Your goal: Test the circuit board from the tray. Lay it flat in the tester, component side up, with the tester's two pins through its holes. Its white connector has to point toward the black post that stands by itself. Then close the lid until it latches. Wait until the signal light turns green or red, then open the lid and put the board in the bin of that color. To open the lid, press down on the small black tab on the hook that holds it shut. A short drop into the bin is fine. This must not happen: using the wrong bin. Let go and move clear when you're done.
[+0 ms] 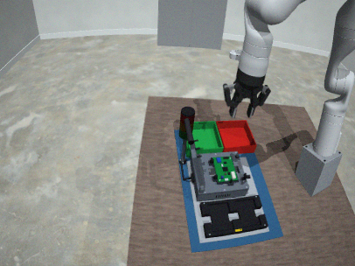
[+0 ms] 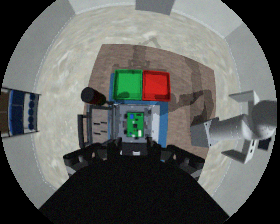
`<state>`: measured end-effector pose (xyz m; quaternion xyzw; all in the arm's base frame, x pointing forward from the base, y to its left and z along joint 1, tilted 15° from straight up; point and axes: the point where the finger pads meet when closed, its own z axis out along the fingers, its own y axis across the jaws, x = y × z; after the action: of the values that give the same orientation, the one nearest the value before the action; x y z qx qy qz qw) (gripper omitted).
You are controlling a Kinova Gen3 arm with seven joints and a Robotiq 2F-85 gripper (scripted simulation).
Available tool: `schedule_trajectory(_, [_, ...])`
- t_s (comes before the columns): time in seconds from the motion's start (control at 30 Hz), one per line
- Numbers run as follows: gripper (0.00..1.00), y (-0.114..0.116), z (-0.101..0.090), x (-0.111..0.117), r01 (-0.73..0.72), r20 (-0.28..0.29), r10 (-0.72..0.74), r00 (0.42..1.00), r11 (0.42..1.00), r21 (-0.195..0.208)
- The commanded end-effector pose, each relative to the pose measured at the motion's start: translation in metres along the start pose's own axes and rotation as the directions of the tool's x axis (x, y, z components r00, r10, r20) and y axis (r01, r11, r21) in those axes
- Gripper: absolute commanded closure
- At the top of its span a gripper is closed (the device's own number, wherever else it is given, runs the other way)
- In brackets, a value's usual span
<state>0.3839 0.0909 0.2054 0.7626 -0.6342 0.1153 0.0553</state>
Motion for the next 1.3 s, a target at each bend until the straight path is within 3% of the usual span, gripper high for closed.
schedule_trajectory(0.0, [0.50, 0.000, 0.000, 0.000, 0.000, 0.001, 0.000, 1.000, 1.000, 0.001])
schedule_trajectory(0.37, [0.50, -0.003, 0.000, 0.000, 0.000, 0.001, 0.000, 1.000, 1.000, 0.001])
schedule_trajectory(0.7, [0.50, -0.027, 0.000, 0.000, 0.000, 0.001, 0.000, 1.000, 1.000, 0.001])
schedule_trajectory(1.2, [0.50, -0.109, -0.001, 0.000, 0.000, 0.001, 0.000, 1.000, 1.000, 0.001])
schedule_trajectory(1.27, [0.50, -0.109, -0.001, 0.000, 0.000, 0.001, 0.000, 1.000, 1.000, 0.001])
